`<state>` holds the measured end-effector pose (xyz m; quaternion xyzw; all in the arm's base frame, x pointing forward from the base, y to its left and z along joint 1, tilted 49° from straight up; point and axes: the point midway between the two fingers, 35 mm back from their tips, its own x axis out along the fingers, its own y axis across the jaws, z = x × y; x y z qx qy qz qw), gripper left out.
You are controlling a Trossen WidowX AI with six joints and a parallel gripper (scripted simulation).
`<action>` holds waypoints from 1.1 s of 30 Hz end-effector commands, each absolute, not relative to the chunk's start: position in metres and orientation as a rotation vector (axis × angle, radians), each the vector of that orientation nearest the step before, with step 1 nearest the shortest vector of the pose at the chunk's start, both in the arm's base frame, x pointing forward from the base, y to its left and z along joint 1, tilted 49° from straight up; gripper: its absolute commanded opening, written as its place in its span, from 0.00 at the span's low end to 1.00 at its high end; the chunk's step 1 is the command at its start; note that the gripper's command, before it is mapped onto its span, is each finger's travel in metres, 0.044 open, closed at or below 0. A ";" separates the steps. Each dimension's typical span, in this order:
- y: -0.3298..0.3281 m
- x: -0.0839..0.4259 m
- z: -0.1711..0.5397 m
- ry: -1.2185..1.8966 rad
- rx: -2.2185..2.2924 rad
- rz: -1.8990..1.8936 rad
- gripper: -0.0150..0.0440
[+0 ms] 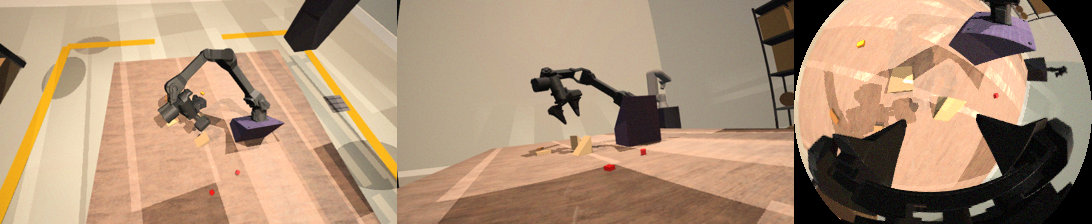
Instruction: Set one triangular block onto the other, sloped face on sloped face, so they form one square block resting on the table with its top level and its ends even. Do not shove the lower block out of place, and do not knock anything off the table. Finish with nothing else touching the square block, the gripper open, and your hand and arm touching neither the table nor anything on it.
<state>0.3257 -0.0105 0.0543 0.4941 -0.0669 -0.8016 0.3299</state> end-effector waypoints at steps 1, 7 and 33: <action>-0.072 0.332 0.069 -0.391 1.019 -1.972 1.00; -0.074 0.332 0.069 -0.396 1.009 -1.967 1.00; -0.101 0.323 0.051 -0.444 1.003 -1.982 1.00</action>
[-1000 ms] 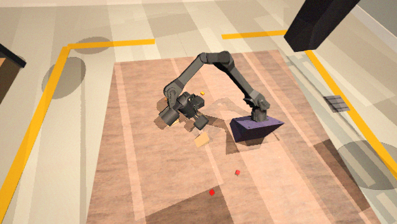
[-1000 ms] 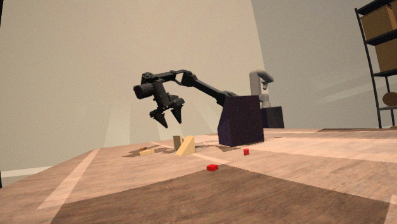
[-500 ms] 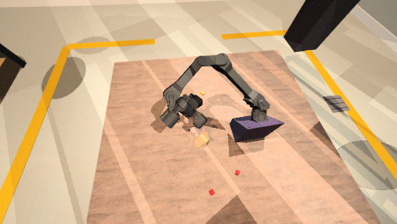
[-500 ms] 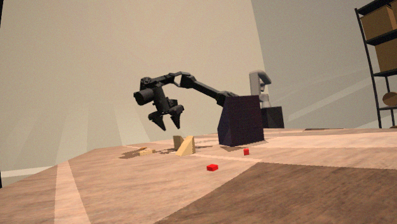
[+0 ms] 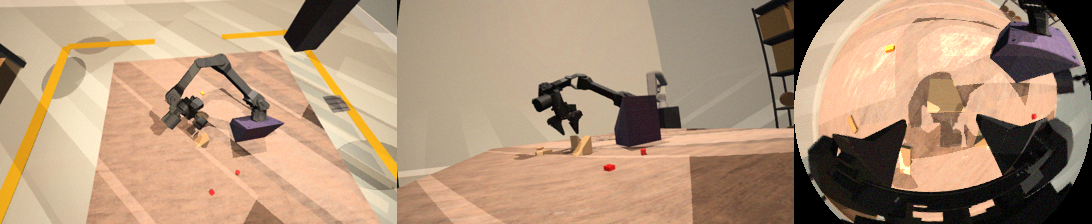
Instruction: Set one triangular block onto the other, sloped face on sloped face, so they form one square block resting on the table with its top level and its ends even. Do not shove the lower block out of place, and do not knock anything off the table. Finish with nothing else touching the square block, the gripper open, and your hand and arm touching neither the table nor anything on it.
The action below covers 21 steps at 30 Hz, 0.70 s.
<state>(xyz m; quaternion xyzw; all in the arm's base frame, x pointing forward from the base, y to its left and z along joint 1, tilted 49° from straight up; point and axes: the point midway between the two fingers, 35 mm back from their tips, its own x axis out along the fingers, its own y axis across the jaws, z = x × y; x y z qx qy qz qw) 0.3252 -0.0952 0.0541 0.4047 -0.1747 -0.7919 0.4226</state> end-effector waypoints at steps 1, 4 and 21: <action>-0.102 0.322 0.050 -0.446 1.003 -1.983 1.00; -0.106 0.320 0.048 -0.454 1.002 -1.985 1.00; -0.127 0.309 0.034 -0.495 0.993 -1.998 1.00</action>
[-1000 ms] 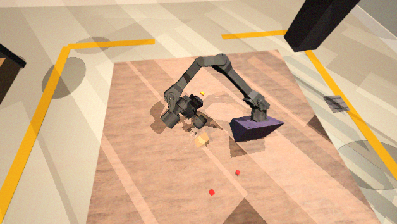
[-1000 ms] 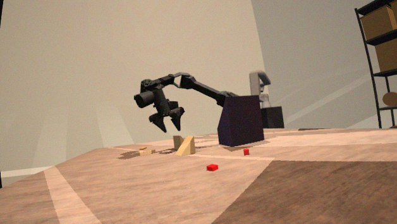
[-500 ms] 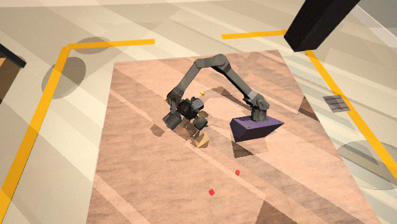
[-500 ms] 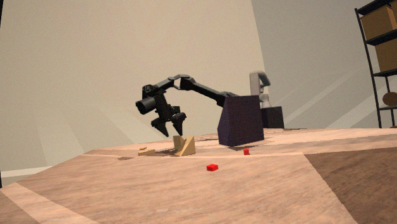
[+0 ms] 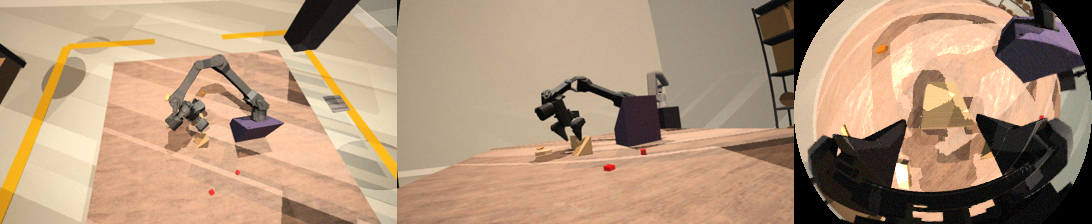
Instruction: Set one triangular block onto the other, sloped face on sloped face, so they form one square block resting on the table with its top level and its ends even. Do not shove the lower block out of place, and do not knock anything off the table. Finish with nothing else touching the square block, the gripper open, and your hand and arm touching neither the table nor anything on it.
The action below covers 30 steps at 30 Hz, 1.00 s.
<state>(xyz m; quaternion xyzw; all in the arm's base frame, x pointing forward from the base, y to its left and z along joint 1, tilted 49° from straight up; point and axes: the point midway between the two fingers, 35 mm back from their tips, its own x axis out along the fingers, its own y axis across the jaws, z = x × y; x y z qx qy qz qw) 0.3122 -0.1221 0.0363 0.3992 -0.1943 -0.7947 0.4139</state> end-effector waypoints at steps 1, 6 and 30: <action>-0.129 0.308 0.033 -0.497 0.992 -1.998 1.00; -0.135 0.304 0.029 -0.509 0.988 -2.002 1.00; -0.152 0.292 0.018 -0.546 0.977 -2.013 0.64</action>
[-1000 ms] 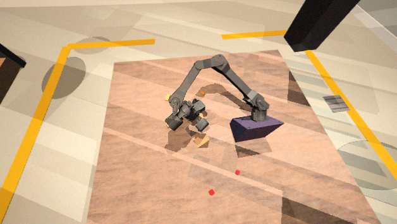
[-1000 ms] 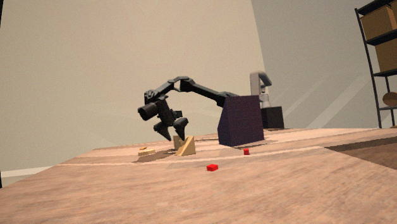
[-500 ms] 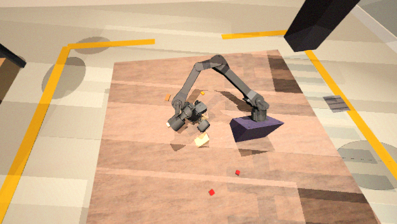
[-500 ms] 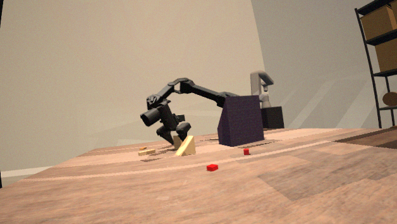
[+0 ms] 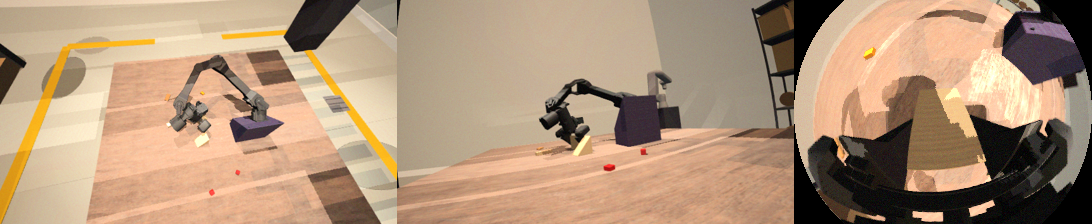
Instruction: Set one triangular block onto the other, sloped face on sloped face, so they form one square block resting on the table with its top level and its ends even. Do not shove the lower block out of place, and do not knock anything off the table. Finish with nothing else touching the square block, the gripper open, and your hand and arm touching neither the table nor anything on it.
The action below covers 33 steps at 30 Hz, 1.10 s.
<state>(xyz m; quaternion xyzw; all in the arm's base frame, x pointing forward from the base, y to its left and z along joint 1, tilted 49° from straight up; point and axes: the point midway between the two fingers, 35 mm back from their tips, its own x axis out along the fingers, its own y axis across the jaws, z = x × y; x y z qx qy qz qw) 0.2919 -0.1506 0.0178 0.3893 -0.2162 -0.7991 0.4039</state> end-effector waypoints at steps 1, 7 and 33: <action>-0.152 0.292 0.018 -0.546 0.977 -2.013 0.63; -0.152 0.292 0.018 -0.546 0.977 -2.013 0.56; -0.143 0.274 0.038 -0.320 1.335 -1.757 0.25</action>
